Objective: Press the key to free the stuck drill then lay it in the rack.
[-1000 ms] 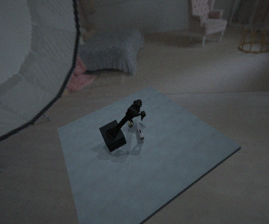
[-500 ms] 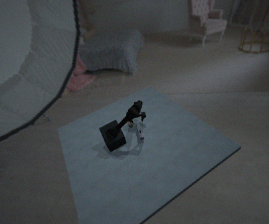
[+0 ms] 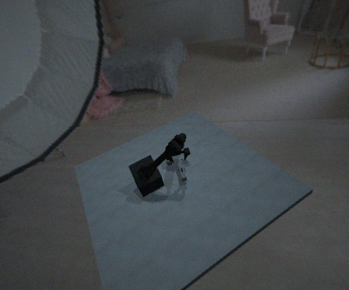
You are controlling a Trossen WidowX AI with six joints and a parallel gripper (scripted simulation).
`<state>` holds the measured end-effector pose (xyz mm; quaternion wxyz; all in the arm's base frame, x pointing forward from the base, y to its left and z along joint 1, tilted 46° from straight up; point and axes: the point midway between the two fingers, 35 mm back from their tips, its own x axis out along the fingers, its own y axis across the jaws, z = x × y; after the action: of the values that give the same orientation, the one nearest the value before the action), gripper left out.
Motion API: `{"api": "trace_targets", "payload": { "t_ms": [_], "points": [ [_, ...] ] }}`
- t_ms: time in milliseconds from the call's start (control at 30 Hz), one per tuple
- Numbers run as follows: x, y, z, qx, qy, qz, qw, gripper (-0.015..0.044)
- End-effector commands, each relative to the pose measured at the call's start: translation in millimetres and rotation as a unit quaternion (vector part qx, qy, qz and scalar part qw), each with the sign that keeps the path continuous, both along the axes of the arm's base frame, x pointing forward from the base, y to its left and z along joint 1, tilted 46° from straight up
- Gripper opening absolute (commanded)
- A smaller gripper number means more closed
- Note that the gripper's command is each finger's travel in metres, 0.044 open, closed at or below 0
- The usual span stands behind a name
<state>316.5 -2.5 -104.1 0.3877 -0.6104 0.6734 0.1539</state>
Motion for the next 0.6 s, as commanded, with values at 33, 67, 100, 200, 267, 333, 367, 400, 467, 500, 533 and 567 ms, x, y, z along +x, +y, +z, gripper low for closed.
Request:
{"api": "trace_targets", "payload": {
  "t_ms": [33, 67, 100, 200, 267, 333, 367, 400, 467, 500, 533, 567],
  "points": [
    [-2.0, -9.6, -4.4, -0.004, 0.002, 0.002, 1.0, 0.044],
    [-2.2, -11.1, -5.2, -0.004, 0.002, 0.002, 1.0, 0.044],
    [-2.4, -12.5, -5.9, -0.005, 0.002, 0.002, 1.0, 0.044],
    [-2.7, -14.6, -6.9, -0.005, 0.002, 0.002, 1.0, 0.044],
    [-2.7, -14.6, -6.9, -0.005, 0.002, 0.002, 1.0, 0.044],
    [-1.7, -11.7, -5.9, -0.001, 0.001, -0.001, 1.0, 0.0387],
    [-1.7, -11.7, -5.9, -0.001, 0.001, -0.001, 1.0, 0.0361],
    [-1.7, -11.7, -5.9, -0.001, 0.001, -0.001, 1.0, 0.0335],
    [-1.7, -11.7, -5.9, -0.001, 0.001, -0.001, 1.0, 0.0283],
    [-1.7, -11.7, -5.9, -0.001, 0.001, -0.001, 1.0, 0.0256],
    [-1.7, -11.7, -5.9, -0.001, 0.001, -0.001, 1.0, 0.023],
    [-1.7, -11.7, -5.9, -0.001, 0.001, -0.001, 1.0, 0.0204]
  ]
}}
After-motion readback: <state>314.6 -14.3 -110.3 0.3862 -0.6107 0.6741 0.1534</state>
